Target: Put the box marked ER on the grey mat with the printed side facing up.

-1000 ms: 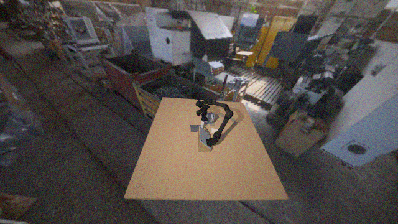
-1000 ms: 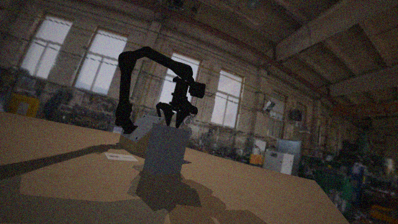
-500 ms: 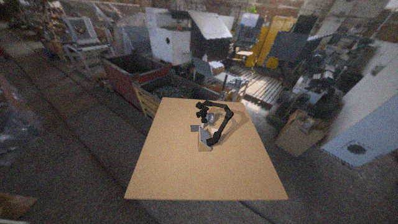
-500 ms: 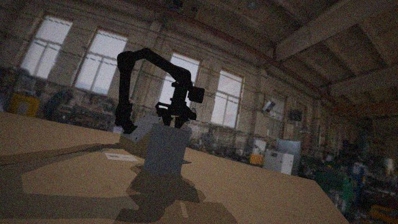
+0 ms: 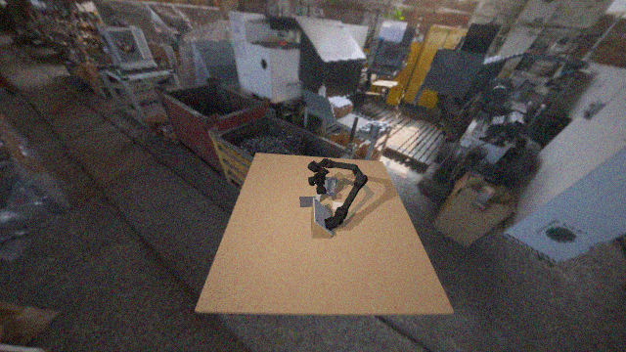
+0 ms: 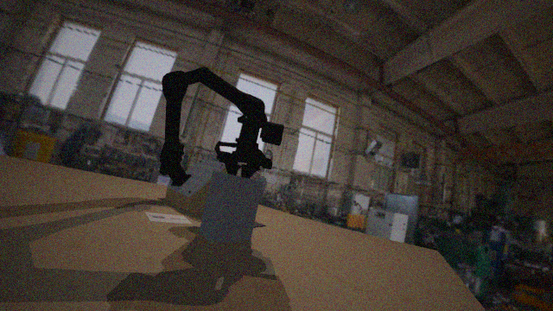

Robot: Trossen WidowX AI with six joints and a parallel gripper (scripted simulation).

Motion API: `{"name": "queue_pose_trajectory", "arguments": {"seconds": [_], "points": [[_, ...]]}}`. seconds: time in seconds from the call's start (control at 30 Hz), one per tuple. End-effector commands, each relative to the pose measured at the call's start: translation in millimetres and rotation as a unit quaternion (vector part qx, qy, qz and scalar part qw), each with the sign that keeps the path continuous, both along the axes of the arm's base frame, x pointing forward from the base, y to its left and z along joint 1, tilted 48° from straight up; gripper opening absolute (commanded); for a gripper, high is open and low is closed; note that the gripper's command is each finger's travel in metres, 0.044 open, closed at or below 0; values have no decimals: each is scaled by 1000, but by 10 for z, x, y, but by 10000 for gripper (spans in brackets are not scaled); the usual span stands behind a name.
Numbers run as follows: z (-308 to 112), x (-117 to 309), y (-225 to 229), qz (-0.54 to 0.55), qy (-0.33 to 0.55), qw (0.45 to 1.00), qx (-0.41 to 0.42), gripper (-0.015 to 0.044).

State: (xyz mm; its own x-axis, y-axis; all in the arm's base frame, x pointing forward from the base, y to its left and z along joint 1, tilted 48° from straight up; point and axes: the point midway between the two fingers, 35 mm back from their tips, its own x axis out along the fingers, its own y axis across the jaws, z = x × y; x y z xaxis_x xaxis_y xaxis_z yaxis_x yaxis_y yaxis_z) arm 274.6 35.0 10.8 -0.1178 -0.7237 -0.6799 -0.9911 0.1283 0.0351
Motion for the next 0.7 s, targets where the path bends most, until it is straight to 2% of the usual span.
{"name": "queue_pose_trajectory", "arguments": {"seconds": [0.0,0.1,0.67], "points": [[2,1,3,0,0,1000,0,174],[2,1,3,0,0,1000,0,157],[93,17,104,1,1,1000,-1,157]]}}
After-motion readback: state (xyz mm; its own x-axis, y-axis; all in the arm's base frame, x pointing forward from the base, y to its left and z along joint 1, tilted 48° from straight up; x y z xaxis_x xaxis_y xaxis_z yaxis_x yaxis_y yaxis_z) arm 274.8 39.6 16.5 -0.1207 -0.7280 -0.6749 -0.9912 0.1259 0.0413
